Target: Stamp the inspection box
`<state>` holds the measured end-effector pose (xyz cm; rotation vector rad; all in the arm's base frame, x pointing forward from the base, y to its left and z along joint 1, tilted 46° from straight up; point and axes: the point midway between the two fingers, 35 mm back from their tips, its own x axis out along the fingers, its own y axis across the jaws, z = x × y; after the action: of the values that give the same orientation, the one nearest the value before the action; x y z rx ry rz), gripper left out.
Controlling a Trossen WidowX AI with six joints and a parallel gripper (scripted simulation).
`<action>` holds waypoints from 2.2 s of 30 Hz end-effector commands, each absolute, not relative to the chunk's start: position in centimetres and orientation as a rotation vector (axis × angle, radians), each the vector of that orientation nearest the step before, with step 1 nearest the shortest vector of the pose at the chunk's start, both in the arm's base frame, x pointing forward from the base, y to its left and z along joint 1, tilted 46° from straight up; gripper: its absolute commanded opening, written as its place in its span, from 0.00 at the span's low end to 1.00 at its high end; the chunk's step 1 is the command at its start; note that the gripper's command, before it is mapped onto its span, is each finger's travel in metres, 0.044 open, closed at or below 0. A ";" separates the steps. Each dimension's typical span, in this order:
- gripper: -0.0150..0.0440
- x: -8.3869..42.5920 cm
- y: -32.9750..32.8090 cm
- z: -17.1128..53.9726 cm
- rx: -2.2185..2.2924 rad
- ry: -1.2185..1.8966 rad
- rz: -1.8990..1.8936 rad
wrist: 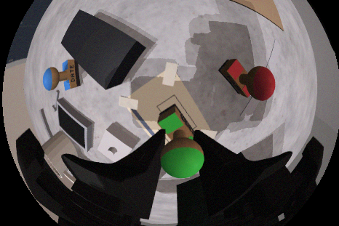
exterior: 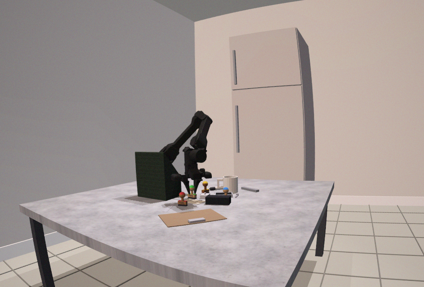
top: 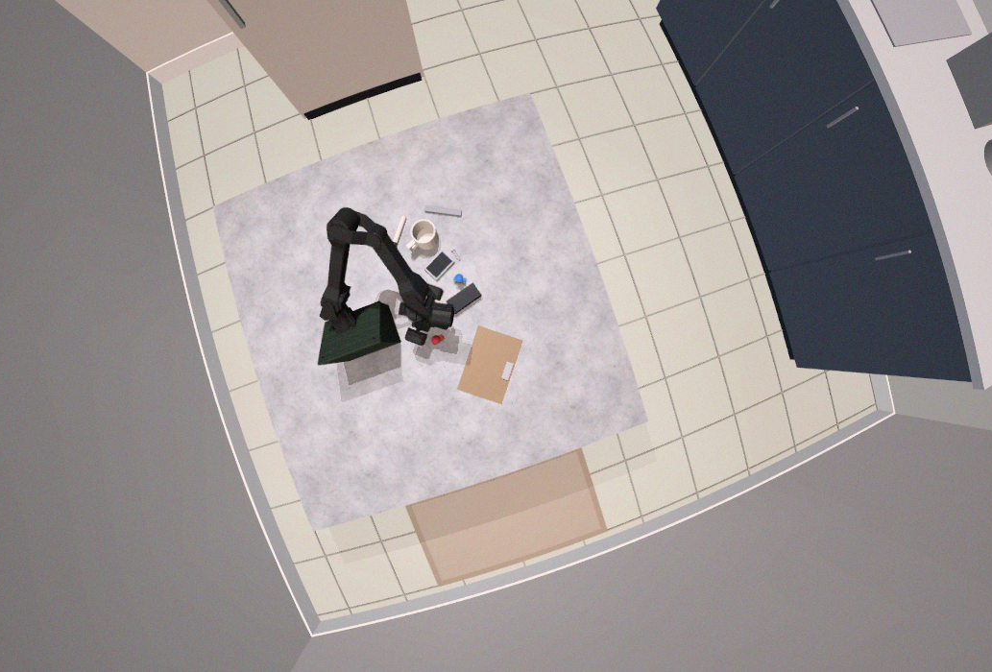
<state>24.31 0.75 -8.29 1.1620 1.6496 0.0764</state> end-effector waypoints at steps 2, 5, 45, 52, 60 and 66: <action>0.25 24.5 0.2 -7.9 1.152 1.647 0.075; 0.25 24.5 -0.2 -7.5 1.152 1.647 0.074; 0.25 29.0 -4.8 -5.4 1.149 1.644 0.076; 0.25 31.4 -5.4 -5.9 1.148 1.642 0.077; 0.25 34.0 -6.1 -6.6 1.147 1.640 0.079; 0.25 35.9 -6.4 -7.1 1.146 1.639 0.080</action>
<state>35.21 -6.49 -6.87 1.1399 1.6354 0.0765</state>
